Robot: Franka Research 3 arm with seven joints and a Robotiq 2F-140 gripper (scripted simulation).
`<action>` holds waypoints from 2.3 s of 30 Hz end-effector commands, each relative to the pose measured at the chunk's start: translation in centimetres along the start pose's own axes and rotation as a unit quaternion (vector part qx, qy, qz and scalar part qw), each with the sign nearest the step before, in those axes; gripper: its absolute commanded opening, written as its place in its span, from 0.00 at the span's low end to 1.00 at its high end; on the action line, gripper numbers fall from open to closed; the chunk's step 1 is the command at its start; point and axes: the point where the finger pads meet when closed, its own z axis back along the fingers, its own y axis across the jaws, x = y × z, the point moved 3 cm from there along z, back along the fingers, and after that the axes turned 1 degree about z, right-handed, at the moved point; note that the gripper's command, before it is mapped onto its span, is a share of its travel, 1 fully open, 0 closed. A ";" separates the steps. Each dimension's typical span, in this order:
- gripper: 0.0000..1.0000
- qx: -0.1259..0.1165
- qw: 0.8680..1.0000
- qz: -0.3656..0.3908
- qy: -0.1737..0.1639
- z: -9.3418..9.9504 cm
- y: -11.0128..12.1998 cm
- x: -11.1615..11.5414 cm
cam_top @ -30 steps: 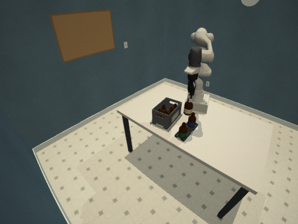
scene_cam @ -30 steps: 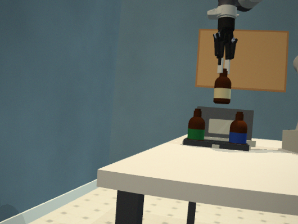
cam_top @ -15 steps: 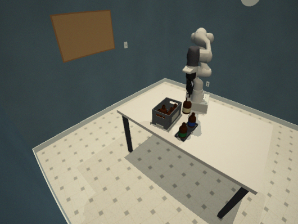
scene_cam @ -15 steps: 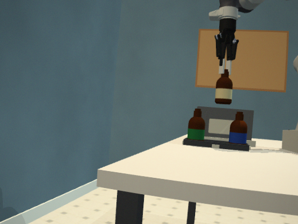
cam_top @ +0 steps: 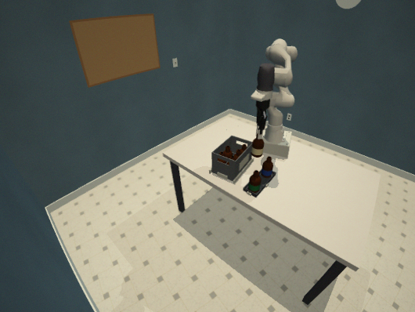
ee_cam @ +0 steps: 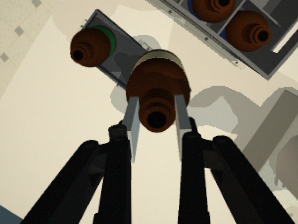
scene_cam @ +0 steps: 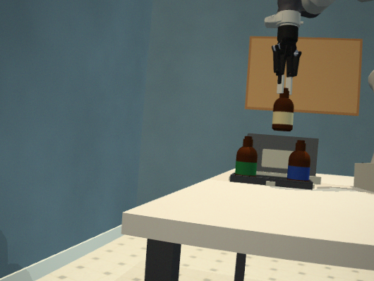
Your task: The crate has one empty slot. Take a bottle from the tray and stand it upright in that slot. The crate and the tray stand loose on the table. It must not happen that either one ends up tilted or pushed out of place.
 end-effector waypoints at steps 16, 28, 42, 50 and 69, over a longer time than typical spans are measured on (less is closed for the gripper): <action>0.00 0.001 1.000 0.009 0.002 0.1 3.4 -1.8; 0.00 0.001 1.000 0.009 0.002 0.1 5.7 -2.9; 0.00 0.001 1.000 0.009 0.002 0.1 8.8 -4.4; 0.00 0.001 1.000 0.009 0.002 0.1 10.8 -5.4; 0.00 0.001 1.000 0.009 0.002 0.1 14.6 -7.3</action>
